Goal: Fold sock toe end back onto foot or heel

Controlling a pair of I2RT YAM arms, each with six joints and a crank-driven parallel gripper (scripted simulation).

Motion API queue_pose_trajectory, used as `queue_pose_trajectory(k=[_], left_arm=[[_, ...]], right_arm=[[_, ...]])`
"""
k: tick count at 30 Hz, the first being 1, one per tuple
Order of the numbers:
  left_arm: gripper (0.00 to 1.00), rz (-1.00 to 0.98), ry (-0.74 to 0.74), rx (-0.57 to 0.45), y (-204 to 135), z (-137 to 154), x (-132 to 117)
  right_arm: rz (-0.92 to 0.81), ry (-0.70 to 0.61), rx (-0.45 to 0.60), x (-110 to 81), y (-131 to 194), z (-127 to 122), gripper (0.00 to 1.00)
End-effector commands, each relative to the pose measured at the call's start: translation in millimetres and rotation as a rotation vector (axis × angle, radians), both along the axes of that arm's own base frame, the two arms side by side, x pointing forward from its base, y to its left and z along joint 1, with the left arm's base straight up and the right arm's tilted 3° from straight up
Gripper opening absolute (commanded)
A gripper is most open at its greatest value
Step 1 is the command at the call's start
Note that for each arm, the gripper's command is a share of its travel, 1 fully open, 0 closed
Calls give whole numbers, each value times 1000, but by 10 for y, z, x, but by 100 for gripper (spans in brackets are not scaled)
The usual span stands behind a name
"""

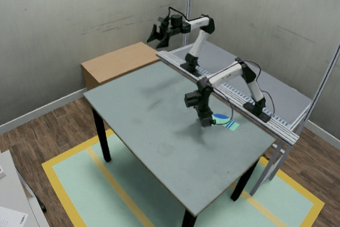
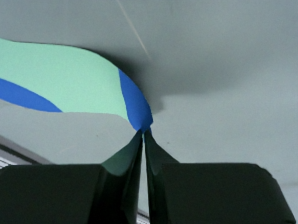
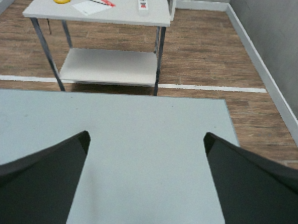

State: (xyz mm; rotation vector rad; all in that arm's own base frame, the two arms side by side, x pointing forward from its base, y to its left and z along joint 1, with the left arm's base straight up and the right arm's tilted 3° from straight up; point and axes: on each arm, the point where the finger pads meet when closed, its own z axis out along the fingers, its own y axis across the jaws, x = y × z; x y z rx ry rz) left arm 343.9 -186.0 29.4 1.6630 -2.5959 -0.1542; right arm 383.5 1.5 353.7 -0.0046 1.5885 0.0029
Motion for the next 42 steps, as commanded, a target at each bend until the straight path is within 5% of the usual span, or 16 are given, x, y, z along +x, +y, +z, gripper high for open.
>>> queue_pose_trajectory(k=[1,8,16,21,28,35,42], left_arm=[[2,0,6,-2,-17,-24,-27],[2,-3,-164,-85,38,218,-62],[2,-6,-55,-35,26,-30,-193],[2,-4,-164,-85,65,181,-89],[2,-7,-245,-122,180,239,-247],[2,-4,-171,-94,158,60,-378],[2,-8,-212,-104,161,188,-290]], right_arm=[[-5,-18,1,-10,-15,68,100],[-5,-18,1,-10,-15,68,100],[-5,-18,1,-10,-15,68,100],[-5,-18,1,-10,-15,68,100],[-5,-18,1,-10,-15,68,100],[-5,-18,1,-10,-15,68,100],[-5,-18,1,-10,-15,68,100]])
